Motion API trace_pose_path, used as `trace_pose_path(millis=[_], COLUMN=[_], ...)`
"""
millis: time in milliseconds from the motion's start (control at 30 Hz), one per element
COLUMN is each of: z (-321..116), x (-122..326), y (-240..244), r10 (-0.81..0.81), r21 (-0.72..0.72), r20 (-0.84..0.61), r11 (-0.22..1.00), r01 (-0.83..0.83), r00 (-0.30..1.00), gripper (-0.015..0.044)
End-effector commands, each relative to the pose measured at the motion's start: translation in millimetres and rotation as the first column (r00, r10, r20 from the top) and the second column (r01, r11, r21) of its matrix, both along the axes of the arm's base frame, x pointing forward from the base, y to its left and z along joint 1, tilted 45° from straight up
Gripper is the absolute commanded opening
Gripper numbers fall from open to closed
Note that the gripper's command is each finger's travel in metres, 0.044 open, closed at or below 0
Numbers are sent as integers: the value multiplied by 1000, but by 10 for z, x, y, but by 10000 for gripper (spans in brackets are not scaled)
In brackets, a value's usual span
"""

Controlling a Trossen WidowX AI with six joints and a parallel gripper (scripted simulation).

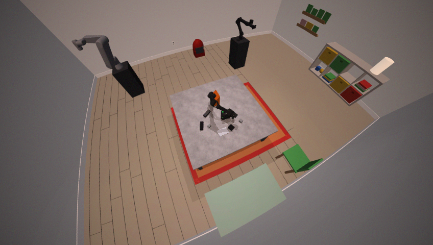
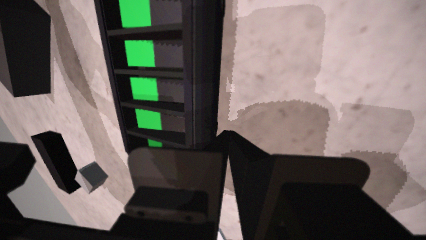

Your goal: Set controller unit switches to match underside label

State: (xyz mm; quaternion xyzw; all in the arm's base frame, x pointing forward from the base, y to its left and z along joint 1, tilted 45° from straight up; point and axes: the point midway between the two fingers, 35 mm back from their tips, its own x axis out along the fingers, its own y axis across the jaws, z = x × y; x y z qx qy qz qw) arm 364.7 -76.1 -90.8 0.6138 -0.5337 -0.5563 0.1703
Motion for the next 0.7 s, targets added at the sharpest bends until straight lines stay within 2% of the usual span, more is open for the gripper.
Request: trace_pose_path(millis=[0,667], z=[46,173], x=[-37,-151], y=[-49,-172], r10=[0,0], r21=[-5,-6], r20=[-7,-8], r11=[1000,1000], r01=[0,0], r00=[1000,1000], gripper=[0,0])
